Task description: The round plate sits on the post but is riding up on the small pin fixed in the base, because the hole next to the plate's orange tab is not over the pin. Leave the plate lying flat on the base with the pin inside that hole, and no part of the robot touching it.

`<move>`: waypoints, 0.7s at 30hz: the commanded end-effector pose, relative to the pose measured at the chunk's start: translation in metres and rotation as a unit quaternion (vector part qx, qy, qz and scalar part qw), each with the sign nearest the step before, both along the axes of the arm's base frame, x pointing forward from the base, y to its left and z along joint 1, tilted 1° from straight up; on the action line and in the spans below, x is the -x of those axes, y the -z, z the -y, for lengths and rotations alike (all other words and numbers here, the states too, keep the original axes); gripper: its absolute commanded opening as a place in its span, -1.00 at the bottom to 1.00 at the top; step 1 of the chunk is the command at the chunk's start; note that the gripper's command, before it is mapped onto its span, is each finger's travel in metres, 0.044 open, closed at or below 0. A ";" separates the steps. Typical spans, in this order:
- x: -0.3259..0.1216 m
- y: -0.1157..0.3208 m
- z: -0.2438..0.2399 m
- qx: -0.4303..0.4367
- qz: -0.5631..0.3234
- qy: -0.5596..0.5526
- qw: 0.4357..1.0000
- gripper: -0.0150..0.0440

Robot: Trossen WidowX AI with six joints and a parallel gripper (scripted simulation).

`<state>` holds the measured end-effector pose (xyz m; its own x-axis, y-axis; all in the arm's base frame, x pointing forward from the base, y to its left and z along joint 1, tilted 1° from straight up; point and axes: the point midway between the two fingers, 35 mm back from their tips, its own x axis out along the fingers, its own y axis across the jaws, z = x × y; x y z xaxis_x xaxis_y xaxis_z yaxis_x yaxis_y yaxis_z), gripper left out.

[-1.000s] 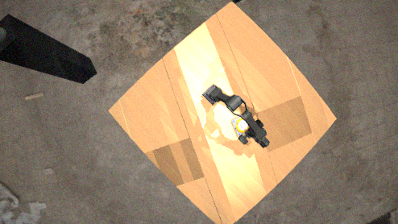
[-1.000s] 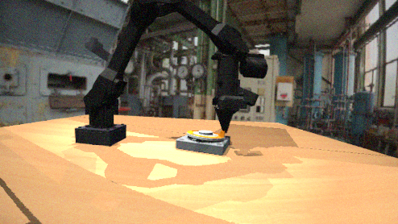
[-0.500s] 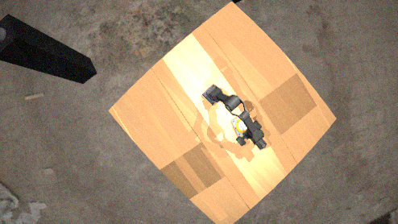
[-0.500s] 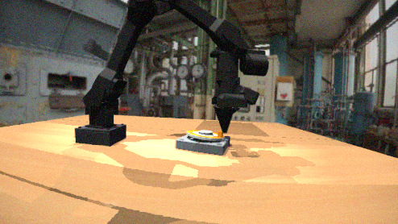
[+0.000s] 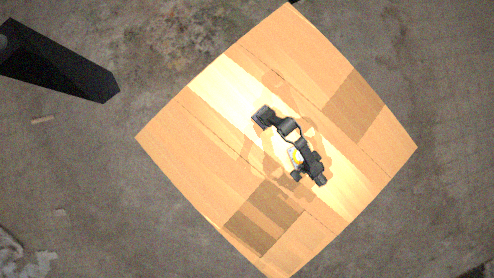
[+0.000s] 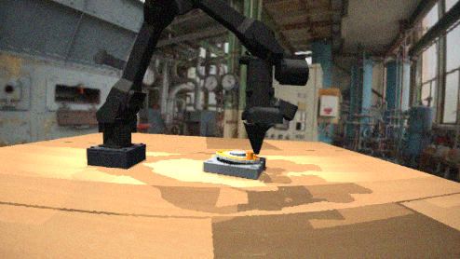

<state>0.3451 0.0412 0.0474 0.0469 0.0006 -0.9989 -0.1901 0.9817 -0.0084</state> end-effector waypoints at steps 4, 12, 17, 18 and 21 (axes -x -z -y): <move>0.009 0.003 0.008 0.004 -0.007 -0.001 1.000 -0.49; 0.014 0.001 0.013 0.005 -0.007 -0.001 1.000 -0.49; 0.018 0.001 0.016 0.005 -0.008 -0.001 1.000 -0.49; 0.019 0.001 0.017 0.005 -0.008 -0.001 1.000 -0.49; 0.020 0.001 0.018 0.005 -0.008 -0.001 1.000 -0.49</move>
